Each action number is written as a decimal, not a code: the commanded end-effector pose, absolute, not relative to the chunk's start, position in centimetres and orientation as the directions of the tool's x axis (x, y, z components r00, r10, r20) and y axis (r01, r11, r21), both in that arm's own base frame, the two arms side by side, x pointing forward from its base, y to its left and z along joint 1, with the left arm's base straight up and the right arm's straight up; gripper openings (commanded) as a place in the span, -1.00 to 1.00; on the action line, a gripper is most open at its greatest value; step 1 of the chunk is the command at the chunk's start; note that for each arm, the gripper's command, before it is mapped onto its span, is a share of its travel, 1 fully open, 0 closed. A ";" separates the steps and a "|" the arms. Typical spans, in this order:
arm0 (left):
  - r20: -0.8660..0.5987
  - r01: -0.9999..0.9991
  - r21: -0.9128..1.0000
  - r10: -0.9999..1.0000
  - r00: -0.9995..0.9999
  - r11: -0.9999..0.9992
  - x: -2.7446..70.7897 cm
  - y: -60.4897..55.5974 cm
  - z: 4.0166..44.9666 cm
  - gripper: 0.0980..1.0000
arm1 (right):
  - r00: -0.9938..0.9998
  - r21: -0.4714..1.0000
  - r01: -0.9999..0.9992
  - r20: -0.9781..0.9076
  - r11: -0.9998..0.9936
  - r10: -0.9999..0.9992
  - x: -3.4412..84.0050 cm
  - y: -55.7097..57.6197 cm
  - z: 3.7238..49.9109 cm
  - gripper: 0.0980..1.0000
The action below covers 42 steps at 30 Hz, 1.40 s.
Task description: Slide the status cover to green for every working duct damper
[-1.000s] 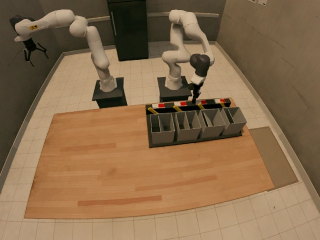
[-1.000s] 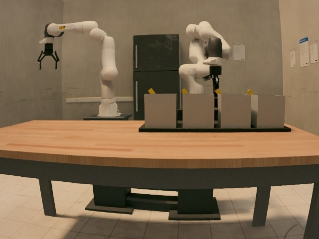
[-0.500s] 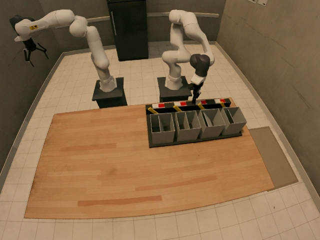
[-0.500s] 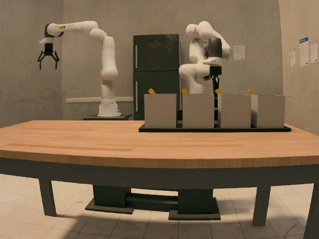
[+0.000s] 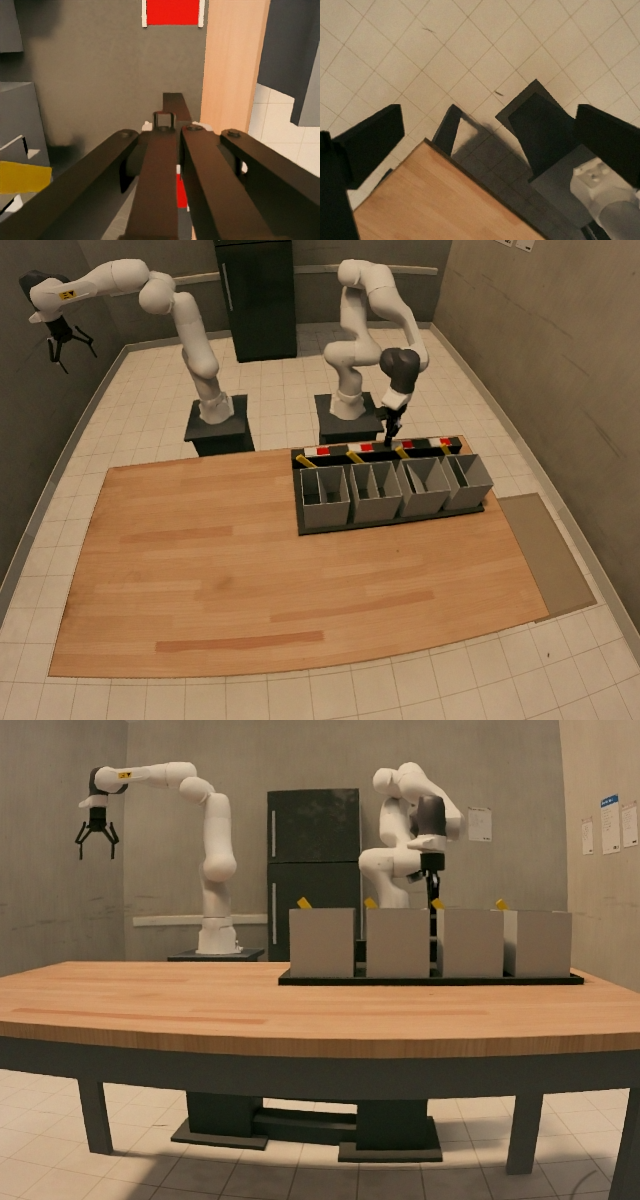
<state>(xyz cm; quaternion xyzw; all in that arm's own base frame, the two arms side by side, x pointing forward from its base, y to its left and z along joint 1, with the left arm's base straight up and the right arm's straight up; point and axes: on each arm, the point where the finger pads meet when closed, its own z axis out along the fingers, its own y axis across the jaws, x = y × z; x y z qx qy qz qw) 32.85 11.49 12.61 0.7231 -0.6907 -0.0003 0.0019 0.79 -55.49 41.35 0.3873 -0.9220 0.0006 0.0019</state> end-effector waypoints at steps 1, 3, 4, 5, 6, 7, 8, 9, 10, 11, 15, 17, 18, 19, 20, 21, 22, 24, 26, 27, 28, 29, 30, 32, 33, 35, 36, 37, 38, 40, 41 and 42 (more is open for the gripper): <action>0.000 -0.999 0.000 -0.999 0.042 -0.042 33.0 11.6 12.6 -1.00 | -0.696 0.000 -0.718 0.000 0.696 -0.718 0.8 -55.4 41.3 1.00; 0.000 -0.999 0.000 -0.999 0.042 -0.042 33.0 11.6 12.6 -1.00 | -0.696 0.000 -0.718 0.000 0.696 -0.718 0.8 -55.4 41.3 1.00; 0.000 -0.999 0.000 -0.999 0.042 -0.042 33.0 11.6 12.6 -1.00 | -0.696 0.000 -0.718 0.000 0.696 -0.718 0.8 -55.4 41.3 1.00; 0.000 -0.999 0.000 -0.999 0.042 -0.042 33.0 11.6 12.6 -1.00 | -0.696 0.000 -0.718 0.000 0.696 -0.718 0.8 -55.4 41.3 1.00; 0.000 -0.999 0.000 -0.999 0.042 -0.042 33.0 11.6 12.6 -1.00 | -0.696 0.000 -0.718 0.000 0.696 -0.718 0.8 -55.4 41.3 1.00; 0.000 -0.999 0.000 -0.999 0.042 -0.042 33.0 11.6 12.6 -1.00 | -0.696 0.000 -0.718 0.000 0.696 -0.718 0.8 -55.4 41.3 1.00; 0.000 -0.999 0.000 -0.999 0.042 -0.042 33.0 11.6 12.6 -1.00 | -0.696 0.000 -0.718 0.000 0.696 -0.718 0.8 -55.4 41.3 1.00; 0.000 -0.999 0.000 -0.999 0.042 -0.042 33.0 11.6 12.6 -1.00 | -0.696 0.000 -0.718 0.000 0.696 -0.718 0.8 -55.4 41.3 1.00; 0.000 -0.999 0.000 -0.999 0.042 -0.042 33.0 11.6 12.6 -1.00 | -0.696 0.000 -0.718 0.000 0.696 -0.718 0.8 -55.4 41.3 1.00; 0.000 -0.999 0.000 -0.999 0.042 -0.042 33.0 11.6 12.6 -1.00 | -0.696 0.000 -0.718 0.000 0.696 -0.718 0.8 -55.4 41.3 1.00; 0.000 -0.999 0.000 -0.999 0.042 -0.042 33.0 11.6 12.6 -1.00 | -0.696 0.000 -0.718 0.000 0.696 -0.718 0.8 -55.4 41.3 1.00; 0.000 -0.999 0.000 -0.999 0.042 -0.042 33.0 11.6 12.6 -1.00 | -0.696 0.000 -0.718 0.000 0.696 -0.718 0.8 -55.4 41.3 1.00; 0.000 -0.999 0.000 -0.999 0.042 -0.042 33.0 11.6 12.6 -1.00 | -0.696 0.000 -0.718 0.000 0.696 -0.718 0.8 -55.4 41.3 1.00; 0.000 -0.999 0.000 -0.999 0.042 -0.042 33.0 11.6 12.6 -1.00 | -0.696 0.000 -0.718 0.000 0.696 -0.718 0.8 -55.4 41.3 1.00; 0.000 -0.999 0.000 -0.999 0.042 -0.042 33.0 11.6 12.6 -1.00 | -0.696 0.000 -0.718 0.000 0.696 -0.718 0.8 -55.4 41.3 1.00; 0.000 -0.999 0.000 -0.999 0.042 -0.042 33.0 11.6 12.6 -1.00 | -0.696 0.000 -0.718 0.000 0.696 -0.718 0.8 -55.4 41.3 1.00; 0.000 -0.999 0.000 -0.999 0.042 -0.042 33.0 11.6 12.5 -1.00 | -0.696 0.000 -0.718 0.000 0.696 -0.718 0.8 -55.4 41.3 1.00; 0.000 -0.999 0.000 -0.999 0.042 -0.042 33.0 11.6 12.4 -1.00 | -0.696 0.000 -0.718 0.000 0.696 -0.718 0.8 -55.4 41.3 1.00; 0.000 -0.999 0.000 -0.999 0.042 -0.042 33.0 11.6 12.3 -1.00 | -0.696 0.000 -0.718 0.000 0.696 -0.718 0.8 -55.4 41.3 1.00; 0.000 -0.999 0.000 -0.999 0.042 -0.042 33.0 11.6 12.3 -1.00 | -0.696 0.000 -0.718 0.000 0.696 -0.718 0.8 -55.4 41.3 1.00; 0.000 -0.999 0.000 -0.999 0.042 -0.042 33.0 11.6 12.2 -1.00 | -0.696 0.000 -0.718 0.000 0.696 -0.718 0.8 -55.4 41.3 1.00; 0.000 -0.999 0.000 -0.999 0.042 -0.042 33.0 11.6 12.1 -1.00 | -0.696 0.000 -0.718 0.000 0.696 -0.718 0.8 -55.4 41.3 1.00; 0.000 -0.999 0.000 -0.999 0.042 -0.042 33.0 11.6 12.0 -1.00 | -0.696 0.000 -0.718 0.000 0.696 -0.718 0.8 -55.4 41.3 1.00; 0.000 -0.999 0.000 -0.999 0.042 -0.042 33.0 11.6 11.9 -1.00 | -0.696 0.000 -0.718 0.000 0.696 -0.718 0.8 -55.4 41.3 1.00; 0.000 -0.999 0.000 -0.999 0.042 -0.042 33.0 11.6 11.8 -1.00 | -0.696 0.000 -0.718 0.000 0.696 -0.718 0.8 -55.4 41.3 1.00; 0.000 -0.999 0.000 -0.999 0.042 -0.042 33.0 11.6 11.8 -1.00 | -0.696 0.000 -0.718 0.000 0.696 -0.718 0.8 -55.4 41.3 1.00; 0.000 -0.999 0.000 -0.999 0.042 -0.042 33.0 11.6 11.8 -1.00 | -0.696 0.000 -0.718 0.000 0.696 -0.718 0.8 -55.4 41.3 1.00; 0.000 -0.999 0.000 -0.999 0.042 -0.042 33.0 11.6 11.7 -1.00 | -0.696 0.000 -0.718 0.000 0.696 -0.718 0.8 -55.4 41.3 1.00; 0.000 -0.999 0.000 -0.999 0.042 -0.042 33.0 11.6 11.7 -1.00 | -0.696 0.000 -0.718 0.000 0.696 -0.718 0.8 -55.4 41.3 1.00; 0.000 -0.999 0.000 -0.999 0.042 -0.042 33.0 11.6 11.6 -1.00 | -0.696 0.000 -0.718 0.000 0.696 -0.718 0.8 -55.4 41.3 1.00; 0.000 -0.999 0.000 -0.999 0.042 -0.042 33.0 11.6 11.5 -1.00 | -0.696 0.000 -0.718 0.000 0.696 -0.718 0.8 -55.4 41.3 1.00; 0.000 -0.999 0.000 -0.999 0.042 -0.042 33.0 11.6 11.5 -1.00 | -0.696 0.000 -0.718 0.000 0.696 -0.718 0.8 -55.4 41.3 1.00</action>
